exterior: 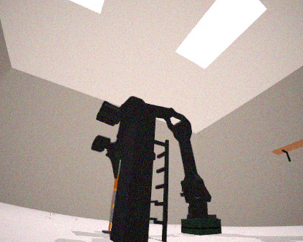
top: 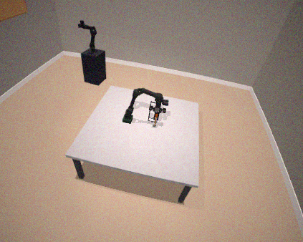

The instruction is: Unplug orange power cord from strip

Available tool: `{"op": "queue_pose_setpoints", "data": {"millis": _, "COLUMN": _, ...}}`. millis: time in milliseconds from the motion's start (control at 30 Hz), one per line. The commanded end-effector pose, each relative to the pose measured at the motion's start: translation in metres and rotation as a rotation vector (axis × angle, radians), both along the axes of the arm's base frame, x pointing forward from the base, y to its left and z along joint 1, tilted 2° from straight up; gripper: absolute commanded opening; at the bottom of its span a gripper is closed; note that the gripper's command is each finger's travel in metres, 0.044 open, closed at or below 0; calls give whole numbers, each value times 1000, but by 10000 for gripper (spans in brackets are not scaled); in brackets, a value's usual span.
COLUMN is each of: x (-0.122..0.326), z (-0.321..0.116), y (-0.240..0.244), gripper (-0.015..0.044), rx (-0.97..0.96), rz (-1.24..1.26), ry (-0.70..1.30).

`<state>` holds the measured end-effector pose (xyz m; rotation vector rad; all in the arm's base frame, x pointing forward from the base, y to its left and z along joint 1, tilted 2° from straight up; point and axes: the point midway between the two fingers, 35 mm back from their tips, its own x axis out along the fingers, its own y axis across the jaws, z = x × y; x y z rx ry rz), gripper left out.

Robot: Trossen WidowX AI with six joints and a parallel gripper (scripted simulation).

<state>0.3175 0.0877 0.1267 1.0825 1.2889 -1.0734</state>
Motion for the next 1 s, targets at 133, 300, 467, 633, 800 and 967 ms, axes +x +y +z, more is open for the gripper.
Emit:
{"op": "queue_pose_setpoints", "data": {"millis": 133, "x": 6, "z": 1, "y": -24, "gripper": 0, "rx": -27, "rz": -11, "ry": -6}}
{"op": "queue_pose_setpoints", "data": {"millis": 300, "x": 7, "z": 1, "y": -32, "gripper": 0, "rx": -28, "rz": -12, "ry": -6}}
{"op": "queue_pose_setpoints", "data": {"millis": 467, "x": 8, "z": 1, "y": -40, "gripper": 0, "rx": -29, "rz": -12, "ry": -6}}
{"op": "queue_pose_setpoints", "data": {"millis": 633, "x": 8, "z": 1, "y": -49, "gripper": 0, "rx": -30, "rz": -13, "ry": -6}}
{"op": "queue_pose_setpoints", "data": {"millis": 800, "x": 8, "z": 1, "y": -57, "gripper": 0, "rx": -31, "rz": -13, "ry": -6}}
{"op": "queue_pose_setpoints", "data": {"millis": 967, "x": 7, "z": 1, "y": -55, "gripper": 53, "rx": -31, "rz": -14, "ry": -5}}
